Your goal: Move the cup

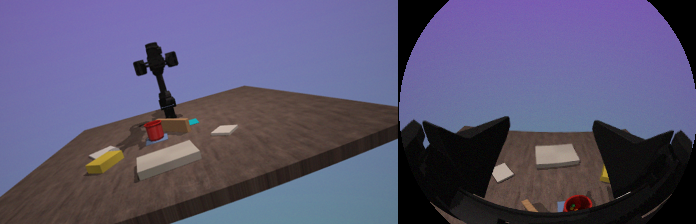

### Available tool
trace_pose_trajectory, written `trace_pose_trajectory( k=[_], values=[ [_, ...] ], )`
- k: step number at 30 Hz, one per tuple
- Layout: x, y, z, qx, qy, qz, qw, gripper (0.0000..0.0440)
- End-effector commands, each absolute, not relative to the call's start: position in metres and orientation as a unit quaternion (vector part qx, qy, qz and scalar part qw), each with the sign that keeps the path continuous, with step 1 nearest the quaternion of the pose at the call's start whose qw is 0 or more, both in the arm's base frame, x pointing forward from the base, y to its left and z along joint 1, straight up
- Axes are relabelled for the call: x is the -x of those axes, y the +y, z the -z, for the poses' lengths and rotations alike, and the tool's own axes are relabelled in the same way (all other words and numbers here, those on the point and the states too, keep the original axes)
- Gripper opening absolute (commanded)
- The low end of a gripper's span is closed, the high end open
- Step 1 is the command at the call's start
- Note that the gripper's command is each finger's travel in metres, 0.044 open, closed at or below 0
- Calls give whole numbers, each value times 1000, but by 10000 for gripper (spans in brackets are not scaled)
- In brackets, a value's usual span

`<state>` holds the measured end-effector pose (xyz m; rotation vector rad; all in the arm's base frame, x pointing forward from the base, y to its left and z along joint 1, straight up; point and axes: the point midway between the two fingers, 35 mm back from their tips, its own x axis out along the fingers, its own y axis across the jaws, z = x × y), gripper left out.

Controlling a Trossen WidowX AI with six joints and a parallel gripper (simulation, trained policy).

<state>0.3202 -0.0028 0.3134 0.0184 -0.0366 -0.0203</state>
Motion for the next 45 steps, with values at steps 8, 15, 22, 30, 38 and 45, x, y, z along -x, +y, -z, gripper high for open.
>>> trace_pose_trajectory(
  k=[8,15,22,30,38,45],
  values=[
    [-325,1,-307,-19,15,12,1000,190],
    [-333,8,-296,-27,61,7,998,42],
    [-341,18,-289,-37,105,-5,994,95],
    [-350,27,-281,-50,158,-10,986,101],
    [-358,34,-272,-63,214,-10,975,96],
    [-363,39,-264,-72,264,-5,962,88]
  ],
)
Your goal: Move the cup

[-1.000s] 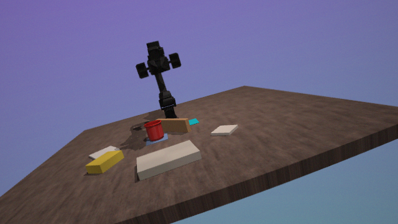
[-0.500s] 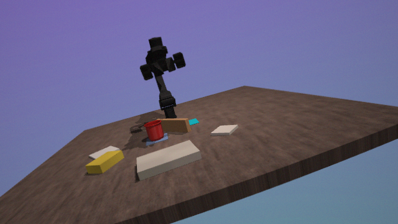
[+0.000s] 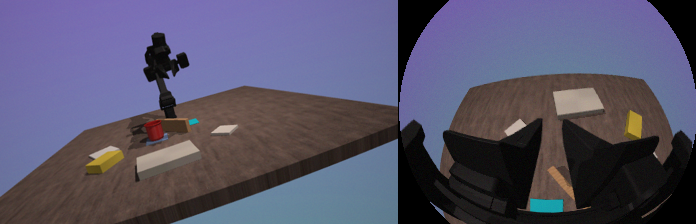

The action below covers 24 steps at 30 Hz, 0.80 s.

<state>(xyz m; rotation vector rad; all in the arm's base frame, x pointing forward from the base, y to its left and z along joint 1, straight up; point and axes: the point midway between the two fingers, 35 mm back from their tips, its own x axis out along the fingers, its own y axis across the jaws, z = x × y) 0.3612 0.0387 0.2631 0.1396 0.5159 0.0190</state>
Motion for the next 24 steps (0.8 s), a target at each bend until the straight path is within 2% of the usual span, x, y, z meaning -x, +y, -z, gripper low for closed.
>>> trace_pose_trajectory(
  k=[1,24],
  values=[
    [-364,40,-263,-73,271,-4,960,87],
    [-370,43,-229,-63,434,23,899,108]
  ],
)
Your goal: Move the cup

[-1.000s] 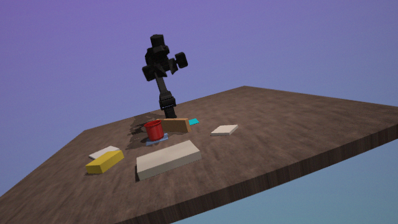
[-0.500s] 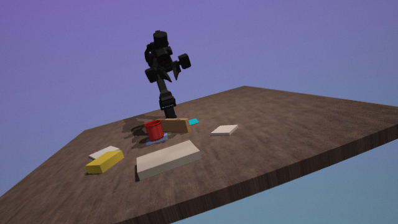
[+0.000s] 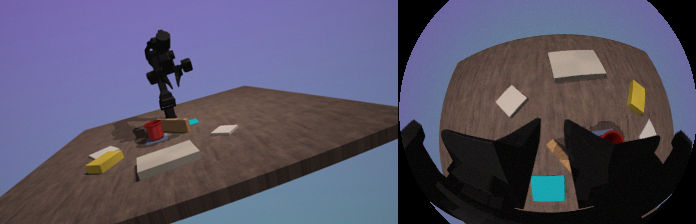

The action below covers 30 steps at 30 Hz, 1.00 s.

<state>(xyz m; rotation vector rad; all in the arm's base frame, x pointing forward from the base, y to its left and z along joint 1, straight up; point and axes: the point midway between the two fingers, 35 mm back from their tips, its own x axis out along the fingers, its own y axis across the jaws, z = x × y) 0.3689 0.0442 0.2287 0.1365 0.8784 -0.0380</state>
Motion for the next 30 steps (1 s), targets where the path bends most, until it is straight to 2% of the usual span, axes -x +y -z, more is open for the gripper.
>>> trace_pose_trajectory(
  k=[1,18,30],
  values=[
    [-369,42,-227,-61,441,24,895,109],
    [-364,27,-203,-19,550,37,834,132],
    [-357,8,-186,14,619,35,784,128]
  ],
)
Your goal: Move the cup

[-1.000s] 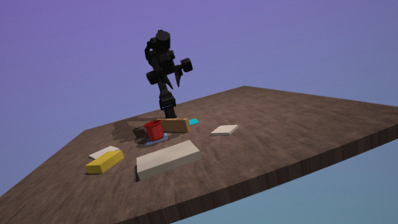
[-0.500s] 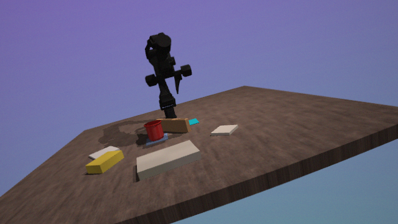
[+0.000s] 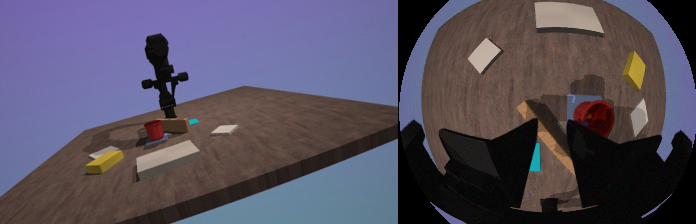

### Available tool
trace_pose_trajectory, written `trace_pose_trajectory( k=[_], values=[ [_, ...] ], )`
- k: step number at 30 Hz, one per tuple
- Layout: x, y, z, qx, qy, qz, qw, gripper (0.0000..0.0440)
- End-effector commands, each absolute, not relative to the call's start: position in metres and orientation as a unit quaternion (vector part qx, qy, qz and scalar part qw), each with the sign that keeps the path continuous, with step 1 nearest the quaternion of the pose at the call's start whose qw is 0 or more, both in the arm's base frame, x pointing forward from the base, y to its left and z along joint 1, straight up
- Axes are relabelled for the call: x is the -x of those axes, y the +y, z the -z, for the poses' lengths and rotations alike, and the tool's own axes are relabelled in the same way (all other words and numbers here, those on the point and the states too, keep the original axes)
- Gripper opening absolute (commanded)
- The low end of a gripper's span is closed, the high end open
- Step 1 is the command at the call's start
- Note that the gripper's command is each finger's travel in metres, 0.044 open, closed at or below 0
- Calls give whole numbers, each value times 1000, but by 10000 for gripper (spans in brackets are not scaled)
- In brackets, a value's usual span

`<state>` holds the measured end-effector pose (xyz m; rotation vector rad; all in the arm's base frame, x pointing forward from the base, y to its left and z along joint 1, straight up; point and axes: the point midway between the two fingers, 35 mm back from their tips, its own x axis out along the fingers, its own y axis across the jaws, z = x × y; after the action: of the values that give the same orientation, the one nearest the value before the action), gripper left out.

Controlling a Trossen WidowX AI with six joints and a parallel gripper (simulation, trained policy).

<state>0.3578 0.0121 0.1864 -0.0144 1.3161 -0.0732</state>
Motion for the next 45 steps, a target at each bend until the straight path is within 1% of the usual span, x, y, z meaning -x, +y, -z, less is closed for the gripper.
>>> trace_pose_trajectory(
  k=[1,10,19,34,40,41,45],
  values=[
    [-356,6,-185,17,625,34,780,128],
    [-349,-13,-170,41,667,27,743,130],
    [-347,-32,-149,61,692,18,719,146],
    [-344,-52,-95,90,720,-18,688,170],
    [-341,-54,-70,105,726,-49,678,172],
    [-340,-54,-67,109,727,-55,676,152],
    [-337,-57,-57,129,730,-78,666,51]
  ],
)
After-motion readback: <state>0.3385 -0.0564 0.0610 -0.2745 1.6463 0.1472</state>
